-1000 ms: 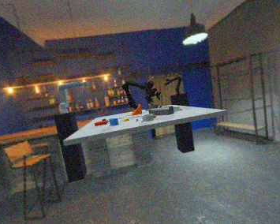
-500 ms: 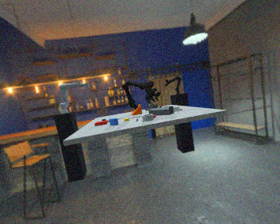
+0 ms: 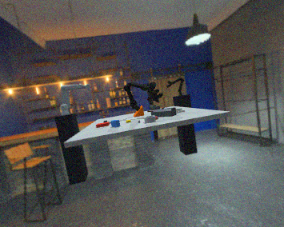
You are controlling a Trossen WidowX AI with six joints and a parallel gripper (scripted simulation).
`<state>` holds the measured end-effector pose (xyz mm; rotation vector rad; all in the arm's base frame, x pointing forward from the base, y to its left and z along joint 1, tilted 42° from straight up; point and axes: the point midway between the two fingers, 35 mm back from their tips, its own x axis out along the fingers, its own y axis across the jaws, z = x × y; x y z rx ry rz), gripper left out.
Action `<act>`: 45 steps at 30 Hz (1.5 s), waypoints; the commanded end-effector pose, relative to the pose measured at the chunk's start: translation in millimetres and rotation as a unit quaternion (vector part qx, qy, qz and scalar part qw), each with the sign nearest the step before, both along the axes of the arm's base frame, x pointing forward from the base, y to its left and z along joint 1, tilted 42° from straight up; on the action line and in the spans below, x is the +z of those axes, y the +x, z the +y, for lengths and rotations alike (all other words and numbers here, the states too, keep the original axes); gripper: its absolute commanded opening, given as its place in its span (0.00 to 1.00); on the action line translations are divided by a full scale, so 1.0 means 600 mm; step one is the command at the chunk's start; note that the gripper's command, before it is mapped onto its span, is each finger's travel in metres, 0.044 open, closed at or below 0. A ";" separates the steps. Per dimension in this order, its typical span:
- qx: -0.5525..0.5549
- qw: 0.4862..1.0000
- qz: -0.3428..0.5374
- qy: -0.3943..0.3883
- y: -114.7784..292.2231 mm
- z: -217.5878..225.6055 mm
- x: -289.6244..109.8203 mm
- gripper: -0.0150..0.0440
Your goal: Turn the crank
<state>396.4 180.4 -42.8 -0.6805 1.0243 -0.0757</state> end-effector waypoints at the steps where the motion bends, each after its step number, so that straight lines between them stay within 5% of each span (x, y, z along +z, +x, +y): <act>1: 0.000 1.000 0.000 0.000 0.000 0.000 0.000 0.25; 7: 0.000 1.000 0.000 0.000 0.000 0.000 0.000 0.25; 24: 0.000 1.000 0.000 0.000 0.000 0.000 0.000 1.00; 41: 0.000 1.000 0.000 0.000 0.000 0.000 0.000 0.29; 45: 0.000 1.000 0.000 0.000 0.000 0.000 0.000 0.25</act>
